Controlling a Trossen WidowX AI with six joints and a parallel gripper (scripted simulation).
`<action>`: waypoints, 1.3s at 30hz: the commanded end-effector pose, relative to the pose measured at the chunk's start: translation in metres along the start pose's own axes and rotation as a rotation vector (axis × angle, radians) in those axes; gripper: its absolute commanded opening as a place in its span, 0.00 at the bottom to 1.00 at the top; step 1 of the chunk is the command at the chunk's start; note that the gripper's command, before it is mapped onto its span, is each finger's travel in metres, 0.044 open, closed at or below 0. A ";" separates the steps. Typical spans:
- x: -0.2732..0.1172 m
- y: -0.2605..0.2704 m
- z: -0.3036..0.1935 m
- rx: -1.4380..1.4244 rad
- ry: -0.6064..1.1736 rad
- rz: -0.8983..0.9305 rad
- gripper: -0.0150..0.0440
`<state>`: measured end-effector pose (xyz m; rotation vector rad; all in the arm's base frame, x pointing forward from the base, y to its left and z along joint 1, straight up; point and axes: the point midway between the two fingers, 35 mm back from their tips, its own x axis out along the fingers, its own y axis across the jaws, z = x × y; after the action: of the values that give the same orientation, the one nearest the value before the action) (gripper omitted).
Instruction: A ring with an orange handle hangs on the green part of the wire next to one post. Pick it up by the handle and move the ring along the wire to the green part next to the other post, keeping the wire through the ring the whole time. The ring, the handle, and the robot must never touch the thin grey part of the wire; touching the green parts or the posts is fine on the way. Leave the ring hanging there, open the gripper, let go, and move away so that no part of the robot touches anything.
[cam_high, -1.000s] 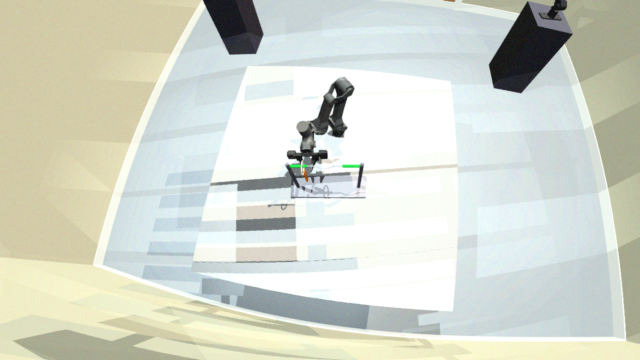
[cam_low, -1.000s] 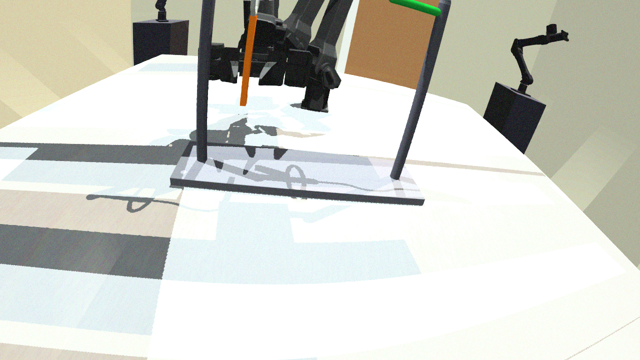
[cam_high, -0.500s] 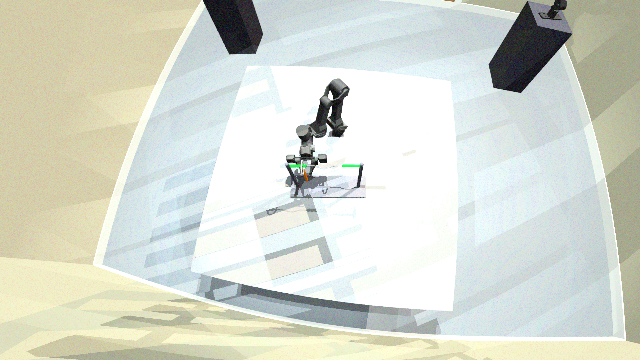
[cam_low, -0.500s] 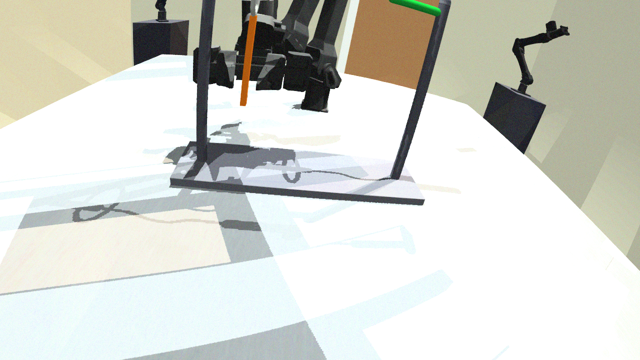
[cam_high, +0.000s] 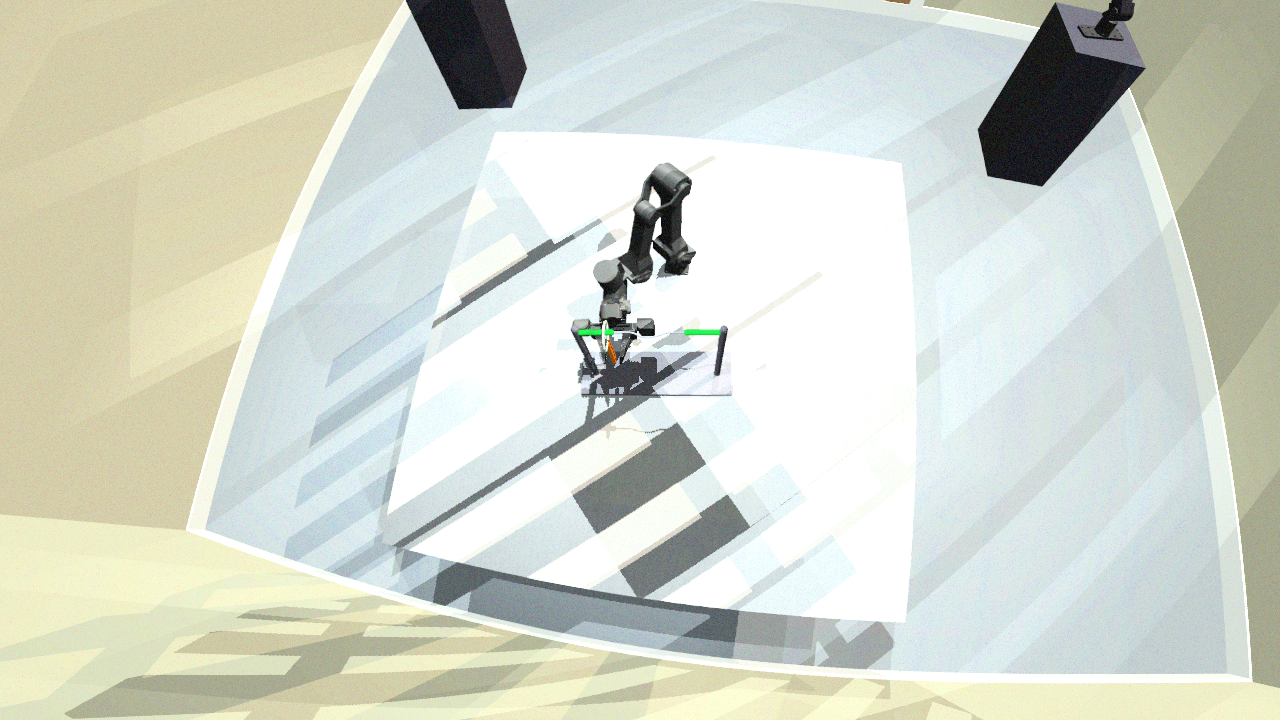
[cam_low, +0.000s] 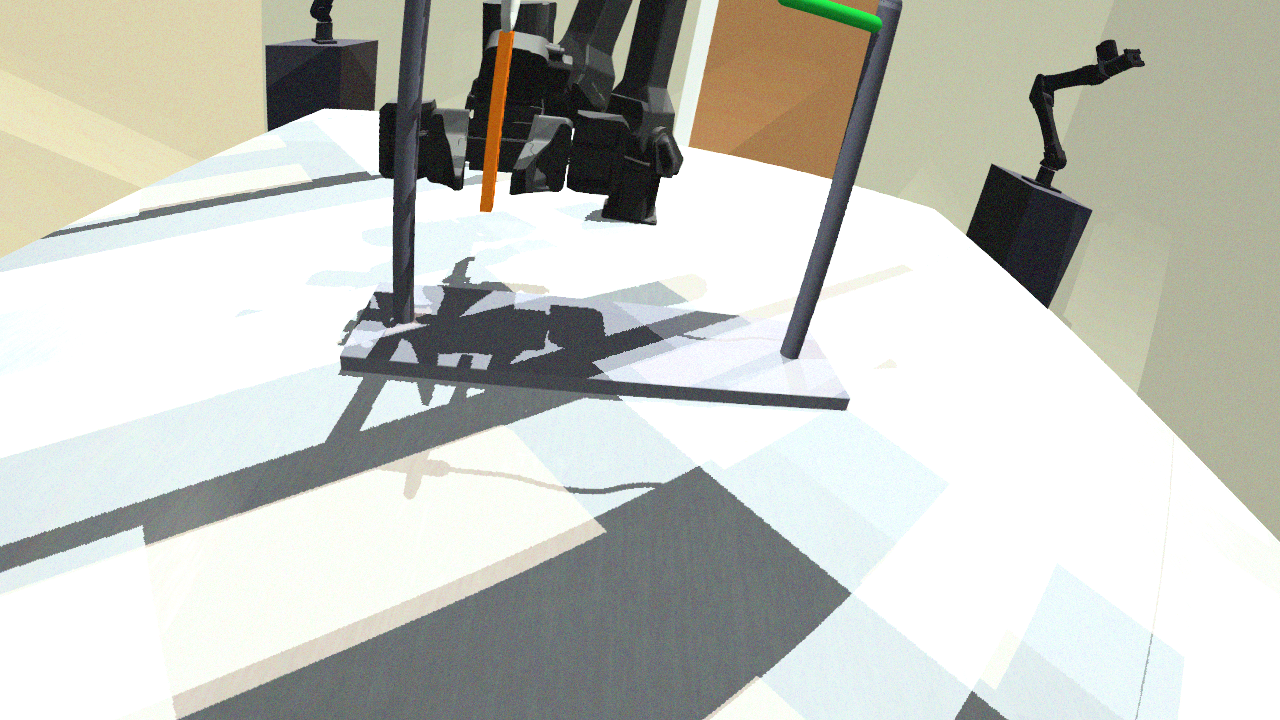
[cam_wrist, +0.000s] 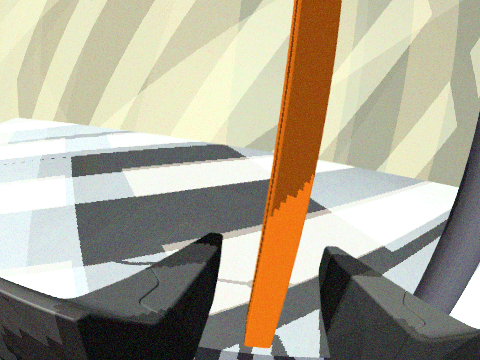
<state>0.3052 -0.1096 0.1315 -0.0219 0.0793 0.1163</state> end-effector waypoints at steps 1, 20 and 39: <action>0.009 -0.001 0.002 0.002 -0.006 -0.003 0.53; 0.023 0.002 0.001 0.003 -0.010 -0.003 0.53; 0.023 0.002 0.001 0.003 -0.010 -0.003 0.53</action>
<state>0.3266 -0.1042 0.1294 -0.0212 0.0739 0.1174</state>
